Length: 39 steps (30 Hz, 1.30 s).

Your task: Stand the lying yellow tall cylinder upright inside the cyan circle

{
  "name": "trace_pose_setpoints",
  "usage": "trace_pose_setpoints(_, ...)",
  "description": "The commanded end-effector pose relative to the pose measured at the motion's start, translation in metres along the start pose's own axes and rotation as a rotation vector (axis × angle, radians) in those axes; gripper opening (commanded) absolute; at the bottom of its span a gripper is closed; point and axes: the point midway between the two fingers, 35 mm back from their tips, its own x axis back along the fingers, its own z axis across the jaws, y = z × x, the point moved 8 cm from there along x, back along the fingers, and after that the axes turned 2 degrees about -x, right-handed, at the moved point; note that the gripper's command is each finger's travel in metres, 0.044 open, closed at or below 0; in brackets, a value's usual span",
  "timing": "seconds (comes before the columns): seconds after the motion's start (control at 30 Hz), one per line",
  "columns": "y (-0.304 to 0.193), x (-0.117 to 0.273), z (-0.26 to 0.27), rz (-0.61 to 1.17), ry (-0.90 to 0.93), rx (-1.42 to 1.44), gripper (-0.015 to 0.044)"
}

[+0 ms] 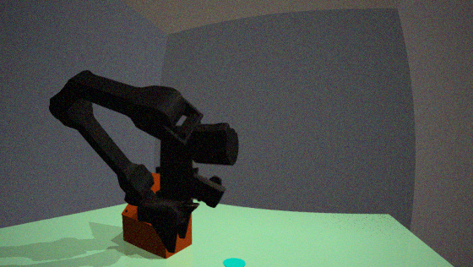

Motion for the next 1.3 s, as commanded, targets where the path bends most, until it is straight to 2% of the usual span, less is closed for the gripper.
trace_pose_setpoints(0.0, -0.002, -0.002, 0.001, 0.007, -0.006, 0.024, 0.0309)
trace_pose_setpoints(0.4, -0.003, -0.108, 0.000, 0.008, -0.011, 0.023, 0.0309)
trace_pose_setpoints(0.6, -0.004, -0.110, 0.000, 0.009, -0.012, 0.024, 0.0309)
trace_pose_setpoints(0.87, -0.004, -0.110, 0.000, 0.009, -0.012, 0.024, 0.0105)
trace_pose_setpoints(1.27, 0.001, -0.091, 0.000, 0.005, -0.002, 0.022, 0.0105)
